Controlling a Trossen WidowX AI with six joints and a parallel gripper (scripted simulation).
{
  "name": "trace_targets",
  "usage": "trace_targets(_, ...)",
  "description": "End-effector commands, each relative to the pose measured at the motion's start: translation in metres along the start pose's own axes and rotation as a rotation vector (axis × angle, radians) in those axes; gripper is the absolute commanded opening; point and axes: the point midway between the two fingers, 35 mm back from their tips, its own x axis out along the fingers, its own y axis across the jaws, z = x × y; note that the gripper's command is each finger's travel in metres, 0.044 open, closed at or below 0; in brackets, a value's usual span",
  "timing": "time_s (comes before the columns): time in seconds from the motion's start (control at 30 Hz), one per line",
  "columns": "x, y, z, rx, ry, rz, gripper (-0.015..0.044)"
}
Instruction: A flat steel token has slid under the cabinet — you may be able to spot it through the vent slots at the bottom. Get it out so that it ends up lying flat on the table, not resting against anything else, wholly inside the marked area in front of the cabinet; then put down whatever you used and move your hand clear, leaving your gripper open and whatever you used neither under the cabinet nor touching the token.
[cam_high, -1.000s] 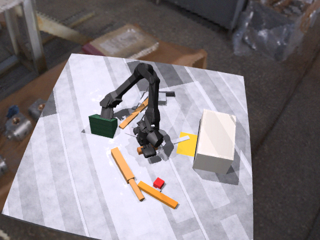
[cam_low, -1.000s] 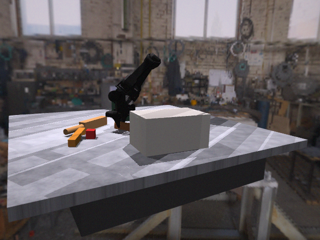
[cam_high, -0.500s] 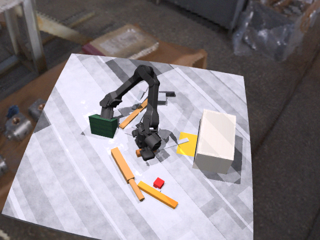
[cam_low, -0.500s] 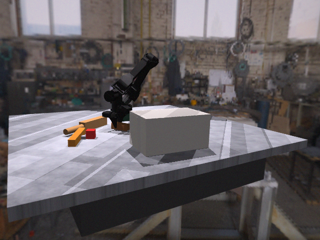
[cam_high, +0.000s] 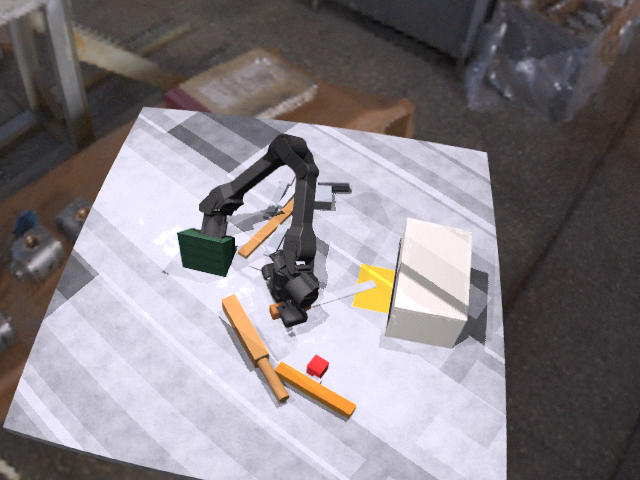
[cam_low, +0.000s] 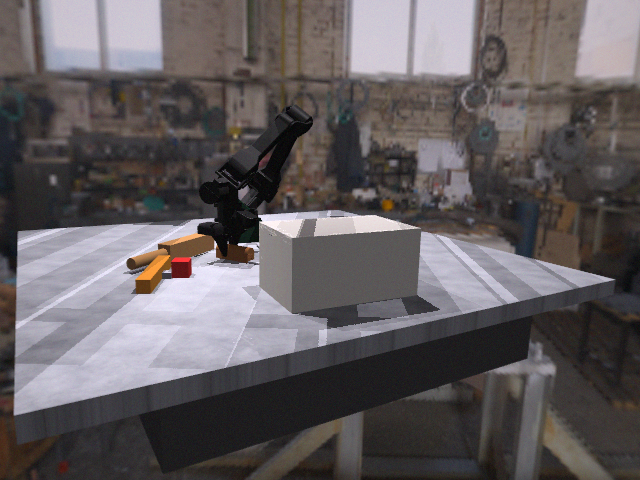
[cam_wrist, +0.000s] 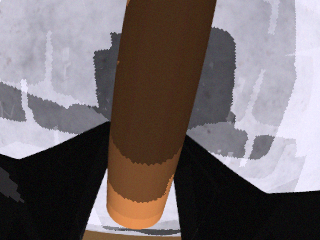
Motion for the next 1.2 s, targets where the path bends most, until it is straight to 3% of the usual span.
trace_targets(0.0, -0.002, -0.007, -0.003, -0.003, 0.001, -0.008, 0.0)
trace_targets(1.17, -0.003, -0.039, -0.027, -0.004, 0.002, -0.011, 0.0)
